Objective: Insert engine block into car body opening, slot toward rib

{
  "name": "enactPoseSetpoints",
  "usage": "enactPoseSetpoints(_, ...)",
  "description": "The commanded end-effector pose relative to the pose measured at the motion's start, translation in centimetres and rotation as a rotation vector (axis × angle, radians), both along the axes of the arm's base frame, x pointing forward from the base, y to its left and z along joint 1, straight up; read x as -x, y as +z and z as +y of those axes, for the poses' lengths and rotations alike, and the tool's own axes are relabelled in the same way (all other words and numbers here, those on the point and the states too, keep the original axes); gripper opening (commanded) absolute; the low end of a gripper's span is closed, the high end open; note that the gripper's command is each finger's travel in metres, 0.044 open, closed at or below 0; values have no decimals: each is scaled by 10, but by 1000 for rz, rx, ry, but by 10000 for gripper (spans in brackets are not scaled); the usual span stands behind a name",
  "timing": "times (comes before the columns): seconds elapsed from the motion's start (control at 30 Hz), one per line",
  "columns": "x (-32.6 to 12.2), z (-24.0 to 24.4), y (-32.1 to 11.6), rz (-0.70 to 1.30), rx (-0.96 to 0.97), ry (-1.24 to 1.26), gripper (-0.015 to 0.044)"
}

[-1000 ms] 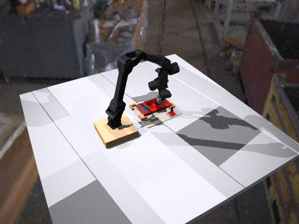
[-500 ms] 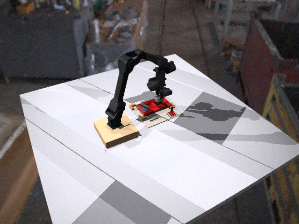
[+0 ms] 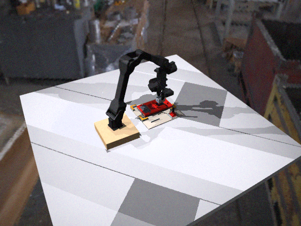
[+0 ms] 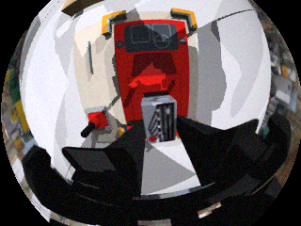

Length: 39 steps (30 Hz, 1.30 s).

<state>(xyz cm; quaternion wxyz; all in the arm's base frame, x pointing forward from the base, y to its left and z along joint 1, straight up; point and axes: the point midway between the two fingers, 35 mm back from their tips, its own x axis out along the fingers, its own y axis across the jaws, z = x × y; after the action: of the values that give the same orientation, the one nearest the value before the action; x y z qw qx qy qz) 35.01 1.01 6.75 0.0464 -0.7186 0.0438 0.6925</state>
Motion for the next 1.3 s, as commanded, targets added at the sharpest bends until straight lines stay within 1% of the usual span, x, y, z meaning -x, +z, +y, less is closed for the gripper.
enactPoseSetpoints(0.0,-1,0,0,-4,-2,5,159)
enactPoseSetpoints(0.23,-2,1,1,-4,-6,-81,159)
enactPoseSetpoints(0.73,-2,1,1,-4,-6,-81,159)
enactPoseSetpoints(1.1,-2,1,0,-5,0,78,159)
enactPoseSetpoints(1.27,-2,1,-1,-4,-1,42,159)
